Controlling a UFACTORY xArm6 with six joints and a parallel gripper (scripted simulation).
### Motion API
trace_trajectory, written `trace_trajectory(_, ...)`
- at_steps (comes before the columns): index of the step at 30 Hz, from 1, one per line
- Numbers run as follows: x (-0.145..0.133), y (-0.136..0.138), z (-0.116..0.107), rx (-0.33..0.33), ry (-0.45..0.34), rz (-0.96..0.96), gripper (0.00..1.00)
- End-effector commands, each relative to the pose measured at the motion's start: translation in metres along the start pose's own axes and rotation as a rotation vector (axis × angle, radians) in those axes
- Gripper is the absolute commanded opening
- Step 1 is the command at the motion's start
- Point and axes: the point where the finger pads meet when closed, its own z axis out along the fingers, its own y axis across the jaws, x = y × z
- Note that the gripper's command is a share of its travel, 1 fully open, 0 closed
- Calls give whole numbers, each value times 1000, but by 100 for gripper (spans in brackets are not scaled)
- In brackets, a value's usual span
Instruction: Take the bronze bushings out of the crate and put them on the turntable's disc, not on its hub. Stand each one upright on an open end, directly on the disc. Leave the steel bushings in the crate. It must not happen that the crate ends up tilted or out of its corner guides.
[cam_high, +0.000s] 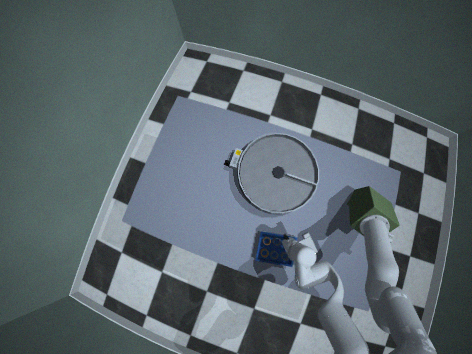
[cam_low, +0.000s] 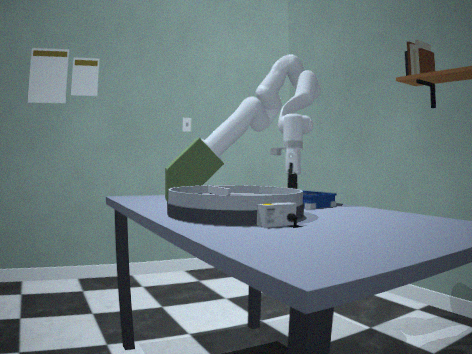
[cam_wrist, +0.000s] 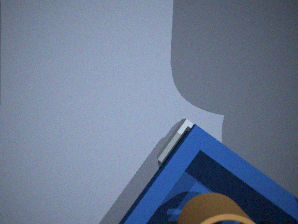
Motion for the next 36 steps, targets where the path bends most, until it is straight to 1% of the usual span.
trace_trajectory(1,-1,0,-22,-1,0,0,0)
trace_trajectory(9,-1,0,-59,-1,0,0,0)
trace_trajectory(11,-1,0,-59,-1,0,0,0)
trace_trajectory(18,-1,0,-79,-1,0,0,0)
trace_trajectory(22,-1,0,-82,-1,0,0,0)
trace_trajectory(36,-1,0,-82,-1,0,0,0)
